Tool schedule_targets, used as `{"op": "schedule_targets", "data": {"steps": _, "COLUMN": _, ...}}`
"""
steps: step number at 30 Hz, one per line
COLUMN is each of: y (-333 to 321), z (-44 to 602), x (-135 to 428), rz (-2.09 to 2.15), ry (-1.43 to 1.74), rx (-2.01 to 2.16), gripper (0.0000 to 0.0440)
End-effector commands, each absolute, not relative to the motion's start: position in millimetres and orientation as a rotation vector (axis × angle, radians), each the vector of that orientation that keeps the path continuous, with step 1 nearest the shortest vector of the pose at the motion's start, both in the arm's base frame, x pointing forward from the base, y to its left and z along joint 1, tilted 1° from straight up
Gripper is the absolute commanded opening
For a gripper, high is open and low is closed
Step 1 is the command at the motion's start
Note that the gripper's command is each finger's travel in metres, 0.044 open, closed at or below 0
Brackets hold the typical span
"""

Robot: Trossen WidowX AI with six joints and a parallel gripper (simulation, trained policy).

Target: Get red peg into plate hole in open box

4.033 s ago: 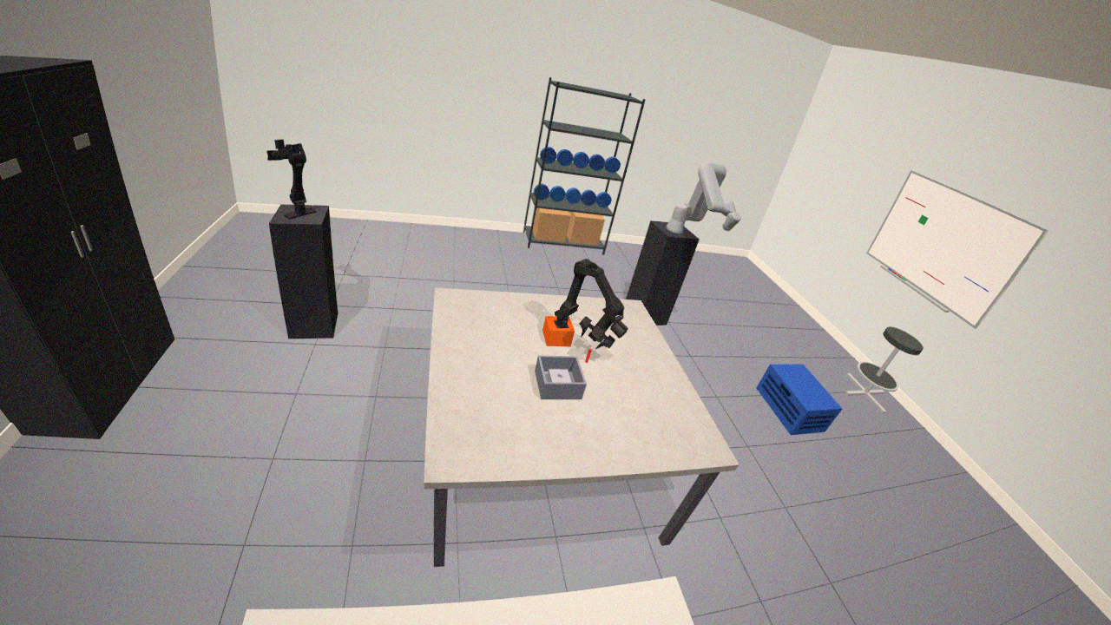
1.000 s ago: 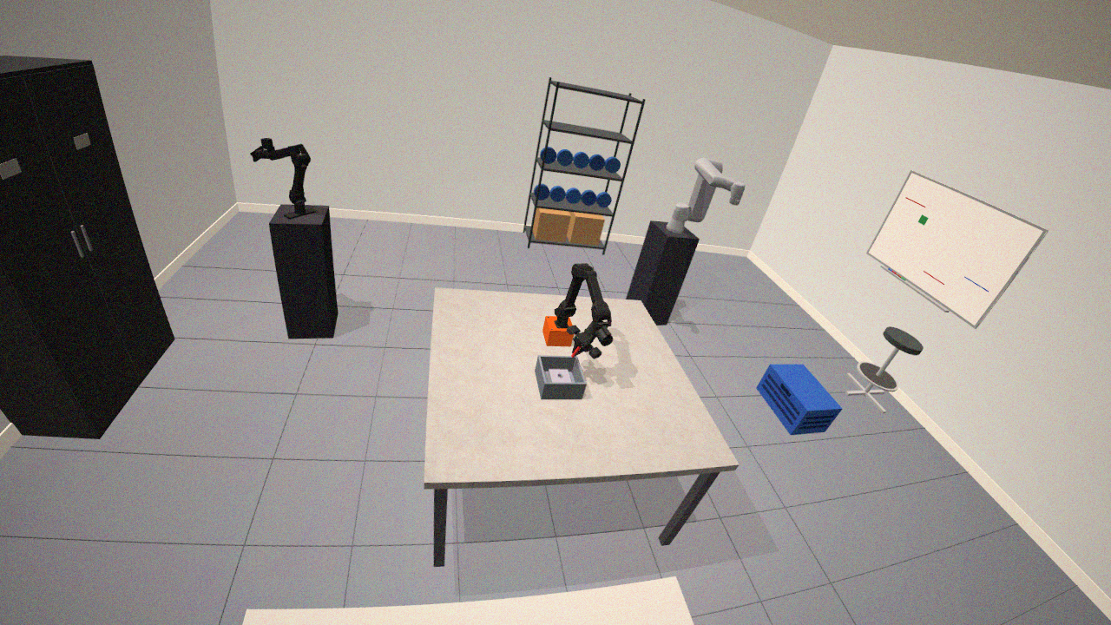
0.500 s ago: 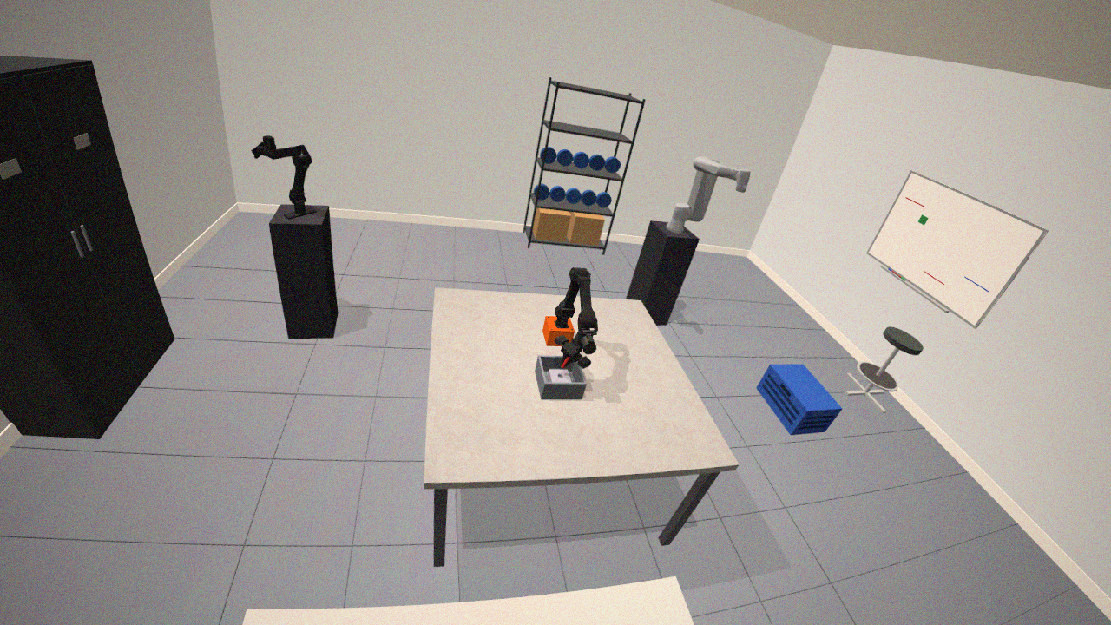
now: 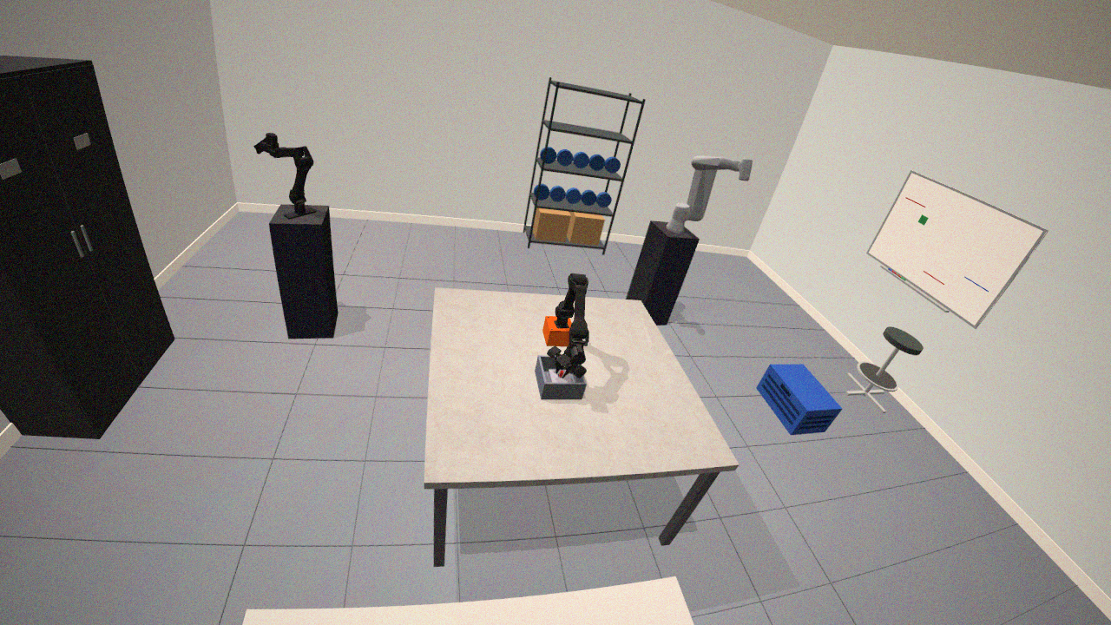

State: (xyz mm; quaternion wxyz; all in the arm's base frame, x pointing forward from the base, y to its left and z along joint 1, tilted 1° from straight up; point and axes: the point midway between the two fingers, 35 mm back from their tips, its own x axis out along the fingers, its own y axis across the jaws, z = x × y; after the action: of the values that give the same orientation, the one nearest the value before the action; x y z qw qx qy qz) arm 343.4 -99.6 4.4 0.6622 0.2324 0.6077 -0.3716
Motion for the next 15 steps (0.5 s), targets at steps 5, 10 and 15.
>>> {"op": "schedule_targets", "data": {"steps": 5, "y": -112, "z": 6, "x": 369, "rz": -0.773, "ry": 1.369, "rx": 0.561, "gripper": 0.0329}}
{"op": "schedule_targets", "data": {"steps": 10, "y": -114, "z": 13, "x": 389, "rz": -0.726, "ry": 1.362, "rx": 0.586, "gripper": 0.0426}}
{"op": "schedule_targets", "data": {"steps": 15, "y": -113, "z": 24, "x": 413, "rz": -0.666, "ry": 1.338, "rx": 0.619, "gripper": 0.044}}
